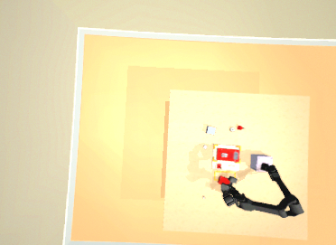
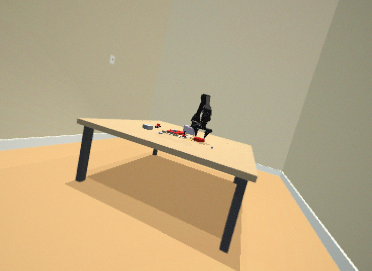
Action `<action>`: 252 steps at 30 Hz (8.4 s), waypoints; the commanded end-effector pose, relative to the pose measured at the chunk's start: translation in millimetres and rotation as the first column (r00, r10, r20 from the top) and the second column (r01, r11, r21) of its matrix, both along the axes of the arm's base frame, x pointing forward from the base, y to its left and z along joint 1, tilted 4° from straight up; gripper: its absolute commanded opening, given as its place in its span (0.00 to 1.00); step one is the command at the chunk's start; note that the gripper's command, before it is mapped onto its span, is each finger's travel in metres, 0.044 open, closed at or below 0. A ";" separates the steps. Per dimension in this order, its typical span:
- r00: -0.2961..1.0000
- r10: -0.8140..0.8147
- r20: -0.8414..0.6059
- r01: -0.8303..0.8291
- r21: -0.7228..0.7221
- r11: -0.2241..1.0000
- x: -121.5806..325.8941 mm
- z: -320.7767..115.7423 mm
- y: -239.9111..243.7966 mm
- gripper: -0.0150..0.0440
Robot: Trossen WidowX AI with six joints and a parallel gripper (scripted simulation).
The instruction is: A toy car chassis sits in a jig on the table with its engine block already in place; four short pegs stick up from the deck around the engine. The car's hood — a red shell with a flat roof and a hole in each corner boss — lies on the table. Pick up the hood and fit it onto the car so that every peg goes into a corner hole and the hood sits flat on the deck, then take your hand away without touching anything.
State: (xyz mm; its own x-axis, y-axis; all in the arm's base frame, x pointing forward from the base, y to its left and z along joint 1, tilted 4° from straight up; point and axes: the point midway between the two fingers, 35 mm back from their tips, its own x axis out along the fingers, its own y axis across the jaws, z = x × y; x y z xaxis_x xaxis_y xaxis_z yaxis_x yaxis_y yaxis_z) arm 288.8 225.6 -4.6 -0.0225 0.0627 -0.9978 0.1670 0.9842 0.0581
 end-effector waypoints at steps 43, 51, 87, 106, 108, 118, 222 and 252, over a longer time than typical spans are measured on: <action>1.000 -0.004 -0.009 0.004 -0.002 1.000 -3.4 -22.8 0.1 1.00; 1.000 0.000 -0.002 0.000 -0.001 1.000 -1.7 -21.6 0.6 0.91; 1.000 0.000 -0.003 0.000 -0.001 1.000 -0.4 20.0 -1.8 0.25; 1.000 0.000 -0.003 0.000 -0.001 1.000 1.3 66.7 -4.5 0.25; 1.000 0.000 -0.003 0.000 -0.001 1.000 1.4 69.8 -4.7 0.25; 1.000 -0.002 -0.020 0.002 -0.013 1.000 0.0 66.9 -8.7 0.25; 0.959 0.284 0.014 -0.284 -0.018 0.959 54.8 12.7 -245.7 0.25; 0.959 0.284 0.014 -0.284 -0.018 0.959 53.6 3.8 -245.0 0.25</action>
